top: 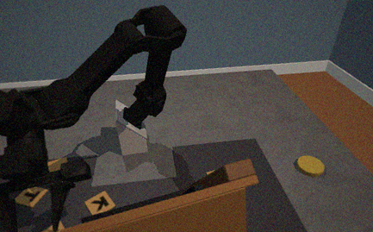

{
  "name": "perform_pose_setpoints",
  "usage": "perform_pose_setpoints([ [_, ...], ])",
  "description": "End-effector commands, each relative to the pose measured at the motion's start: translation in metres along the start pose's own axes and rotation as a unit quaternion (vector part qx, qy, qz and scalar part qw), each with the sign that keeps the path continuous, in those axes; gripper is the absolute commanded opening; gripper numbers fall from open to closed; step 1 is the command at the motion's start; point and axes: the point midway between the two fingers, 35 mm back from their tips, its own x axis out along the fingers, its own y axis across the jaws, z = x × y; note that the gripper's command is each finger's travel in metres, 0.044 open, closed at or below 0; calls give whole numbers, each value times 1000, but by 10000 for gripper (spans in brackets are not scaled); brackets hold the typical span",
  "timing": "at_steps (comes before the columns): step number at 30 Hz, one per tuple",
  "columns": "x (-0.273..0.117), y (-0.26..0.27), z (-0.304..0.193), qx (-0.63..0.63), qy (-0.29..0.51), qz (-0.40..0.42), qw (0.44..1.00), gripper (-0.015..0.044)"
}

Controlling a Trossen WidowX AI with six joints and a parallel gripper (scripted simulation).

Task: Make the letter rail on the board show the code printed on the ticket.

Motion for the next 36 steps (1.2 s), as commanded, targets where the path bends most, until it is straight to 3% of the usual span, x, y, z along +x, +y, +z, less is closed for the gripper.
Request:
perform_pose_setpoints([
  [1, 0, 2, -2, 4, 1, -2, 1000, 0],
  [36, 0, 20, -2, 4, 1, -2, 1000, 0],
])
